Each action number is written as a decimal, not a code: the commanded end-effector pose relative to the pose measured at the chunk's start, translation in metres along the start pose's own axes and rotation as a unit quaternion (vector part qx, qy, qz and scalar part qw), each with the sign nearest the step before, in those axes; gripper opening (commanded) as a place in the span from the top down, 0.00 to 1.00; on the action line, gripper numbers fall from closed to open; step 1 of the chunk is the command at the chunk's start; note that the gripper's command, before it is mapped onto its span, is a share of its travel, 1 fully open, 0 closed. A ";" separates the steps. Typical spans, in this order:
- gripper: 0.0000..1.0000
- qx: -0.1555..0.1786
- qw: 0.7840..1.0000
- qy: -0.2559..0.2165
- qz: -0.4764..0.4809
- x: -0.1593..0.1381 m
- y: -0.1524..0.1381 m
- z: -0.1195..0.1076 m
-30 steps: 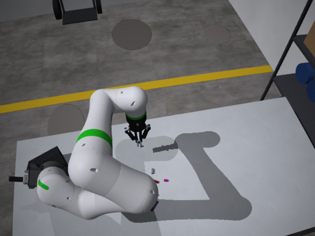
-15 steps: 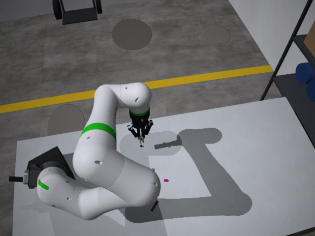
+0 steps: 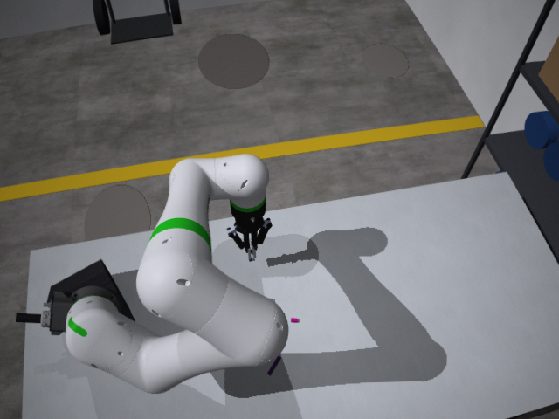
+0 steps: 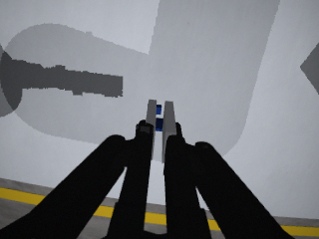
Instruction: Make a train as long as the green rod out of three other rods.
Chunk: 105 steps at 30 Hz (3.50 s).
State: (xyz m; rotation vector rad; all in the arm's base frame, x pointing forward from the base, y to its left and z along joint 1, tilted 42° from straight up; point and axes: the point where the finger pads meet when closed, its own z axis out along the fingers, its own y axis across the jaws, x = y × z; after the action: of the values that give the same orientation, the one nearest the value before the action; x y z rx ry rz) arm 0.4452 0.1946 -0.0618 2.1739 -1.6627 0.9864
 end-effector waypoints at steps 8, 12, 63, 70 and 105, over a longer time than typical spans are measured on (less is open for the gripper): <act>0.97 0.001 1.000 0.000 0.000 0.000 -0.001 0.035; 0.97 0.001 1.000 0.000 0.000 0.000 -0.001 0.048; 0.97 0.001 1.000 0.000 0.000 0.000 -0.001 0.060; 0.97 0.001 1.000 0.000 0.000 0.000 -0.001 0.065; 0.97 0.000 1.000 0.000 0.000 0.000 -0.001 0.071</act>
State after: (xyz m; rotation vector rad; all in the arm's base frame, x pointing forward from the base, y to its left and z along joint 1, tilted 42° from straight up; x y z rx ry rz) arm 0.4724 0.1558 -0.1147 2.1741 -1.6630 0.9873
